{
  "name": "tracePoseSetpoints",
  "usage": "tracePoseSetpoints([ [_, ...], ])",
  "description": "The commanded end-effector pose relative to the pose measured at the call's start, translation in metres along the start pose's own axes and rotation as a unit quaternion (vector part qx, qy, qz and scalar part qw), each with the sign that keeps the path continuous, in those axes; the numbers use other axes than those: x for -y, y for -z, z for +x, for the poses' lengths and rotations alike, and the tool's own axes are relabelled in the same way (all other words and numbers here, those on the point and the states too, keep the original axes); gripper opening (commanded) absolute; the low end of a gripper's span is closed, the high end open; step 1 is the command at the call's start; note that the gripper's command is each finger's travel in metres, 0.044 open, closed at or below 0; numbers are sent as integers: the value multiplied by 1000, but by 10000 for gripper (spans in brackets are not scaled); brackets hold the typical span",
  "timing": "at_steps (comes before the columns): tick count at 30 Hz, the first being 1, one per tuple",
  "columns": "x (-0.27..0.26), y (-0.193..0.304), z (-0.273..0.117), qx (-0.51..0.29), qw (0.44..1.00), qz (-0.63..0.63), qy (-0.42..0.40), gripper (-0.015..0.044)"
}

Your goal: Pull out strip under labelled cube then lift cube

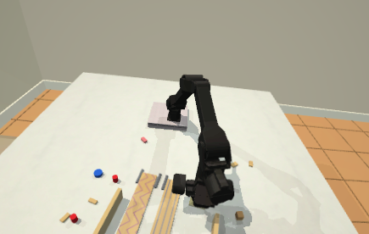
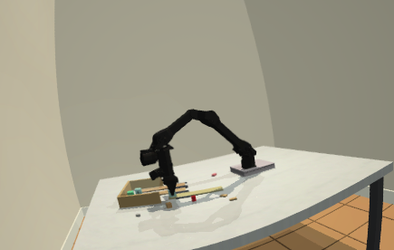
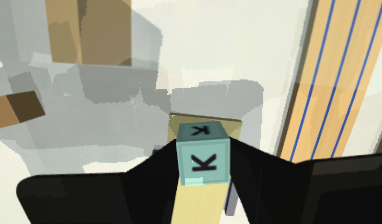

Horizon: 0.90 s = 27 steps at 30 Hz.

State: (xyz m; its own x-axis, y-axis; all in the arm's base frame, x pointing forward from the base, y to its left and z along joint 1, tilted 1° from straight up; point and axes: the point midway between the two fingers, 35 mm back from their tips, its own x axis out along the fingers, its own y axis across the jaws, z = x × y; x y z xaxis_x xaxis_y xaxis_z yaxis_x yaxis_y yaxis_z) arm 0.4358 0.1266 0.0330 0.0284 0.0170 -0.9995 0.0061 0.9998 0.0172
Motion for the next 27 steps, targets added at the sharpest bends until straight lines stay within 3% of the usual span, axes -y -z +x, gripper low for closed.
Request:
tracePoseSetpoints([
  [1, 3, 10, -12, 1, 1000, -1, -1, 0],
  [13, 15, 51, -39, -2, 1000, -2, 0, 0],
  [27, 24, 80, -43, -3, 1000, -3, 0, 0],
])
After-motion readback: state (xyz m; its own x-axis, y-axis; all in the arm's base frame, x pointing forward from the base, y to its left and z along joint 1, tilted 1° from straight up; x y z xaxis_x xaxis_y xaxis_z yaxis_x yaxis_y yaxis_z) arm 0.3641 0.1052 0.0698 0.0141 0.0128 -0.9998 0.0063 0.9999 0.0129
